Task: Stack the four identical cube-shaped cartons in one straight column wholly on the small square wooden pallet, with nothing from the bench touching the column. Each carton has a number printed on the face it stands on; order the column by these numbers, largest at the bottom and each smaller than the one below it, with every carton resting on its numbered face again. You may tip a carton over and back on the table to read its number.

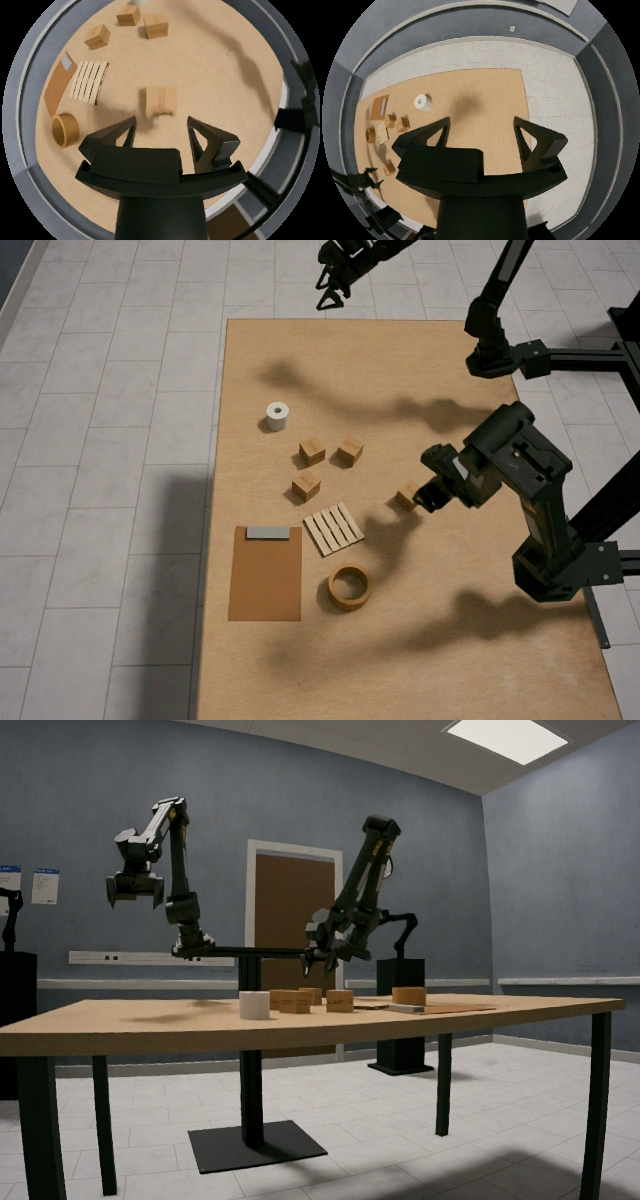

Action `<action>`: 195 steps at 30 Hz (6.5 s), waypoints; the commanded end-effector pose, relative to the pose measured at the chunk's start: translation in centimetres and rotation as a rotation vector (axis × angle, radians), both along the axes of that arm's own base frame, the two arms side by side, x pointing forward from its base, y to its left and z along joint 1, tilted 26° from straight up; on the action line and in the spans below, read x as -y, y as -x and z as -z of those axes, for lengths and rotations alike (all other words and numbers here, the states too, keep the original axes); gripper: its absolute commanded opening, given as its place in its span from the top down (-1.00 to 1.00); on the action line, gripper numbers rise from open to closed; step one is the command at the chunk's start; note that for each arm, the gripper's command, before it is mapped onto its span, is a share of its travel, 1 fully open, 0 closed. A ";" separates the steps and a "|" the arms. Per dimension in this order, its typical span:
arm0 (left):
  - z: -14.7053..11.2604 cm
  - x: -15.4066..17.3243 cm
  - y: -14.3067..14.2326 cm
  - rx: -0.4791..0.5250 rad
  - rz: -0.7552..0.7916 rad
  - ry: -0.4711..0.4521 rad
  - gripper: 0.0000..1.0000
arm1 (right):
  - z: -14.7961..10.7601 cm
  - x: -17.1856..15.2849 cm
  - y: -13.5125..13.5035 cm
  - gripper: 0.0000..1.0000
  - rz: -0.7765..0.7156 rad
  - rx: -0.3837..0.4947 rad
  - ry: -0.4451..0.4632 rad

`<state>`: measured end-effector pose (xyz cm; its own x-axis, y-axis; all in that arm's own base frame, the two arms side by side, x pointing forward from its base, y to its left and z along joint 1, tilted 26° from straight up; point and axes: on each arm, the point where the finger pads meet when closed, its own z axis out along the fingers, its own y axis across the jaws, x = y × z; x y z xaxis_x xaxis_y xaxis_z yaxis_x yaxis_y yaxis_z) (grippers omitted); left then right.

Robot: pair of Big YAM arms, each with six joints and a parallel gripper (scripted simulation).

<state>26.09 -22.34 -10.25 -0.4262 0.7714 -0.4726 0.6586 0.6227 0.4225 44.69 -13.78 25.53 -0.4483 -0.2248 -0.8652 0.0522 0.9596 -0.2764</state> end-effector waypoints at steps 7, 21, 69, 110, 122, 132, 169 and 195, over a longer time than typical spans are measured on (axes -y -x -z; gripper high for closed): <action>-0.9 11.2 -10.8 0.098 -0.147 0.193 -0.58 | -1.3 0.0 -0.6 -1.00 -0.007 0.018 0.016; 1.1 14.2 -15.7 0.067 -0.234 0.074 -0.58 | -1.3 0.0 -0.6 -1.00 -0.007 0.018 0.016; 3.8 15.6 -20.6 0.077 -0.223 0.069 -0.58 | -1.3 0.0 -0.6 -1.00 -0.007 0.018 0.016; 4.7 15.8 -20.4 0.073 -0.216 0.069 0.92 | -1.3 0.0 -0.6 -1.00 -0.007 0.018 0.016; 0.0 17.9 -18.5 0.078 -0.211 0.085 0.00 | -1.3 0.0 -0.6 -1.00 -0.007 0.018 0.016; 0.5 16.8 -17.8 0.070 -0.217 0.062 0.00 | -1.3 0.0 -0.6 -1.00 -0.007 0.018 0.016; -31.5 4.6 -6.5 0.072 -0.217 0.076 0.00 | -1.3 0.0 -0.6 -1.00 -0.007 0.018 0.016; -30.6 3.3 -7.2 -0.286 -0.470 1.196 0.00 | -1.3 0.0 -0.6 -1.00 -0.007 0.018 0.016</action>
<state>32.61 -25.81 19.94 -0.7296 -0.1360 -0.6703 0.3414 0.7767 -0.5293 44.69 -13.78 25.53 -0.4483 -0.2248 -0.8652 0.0522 0.9596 -0.2764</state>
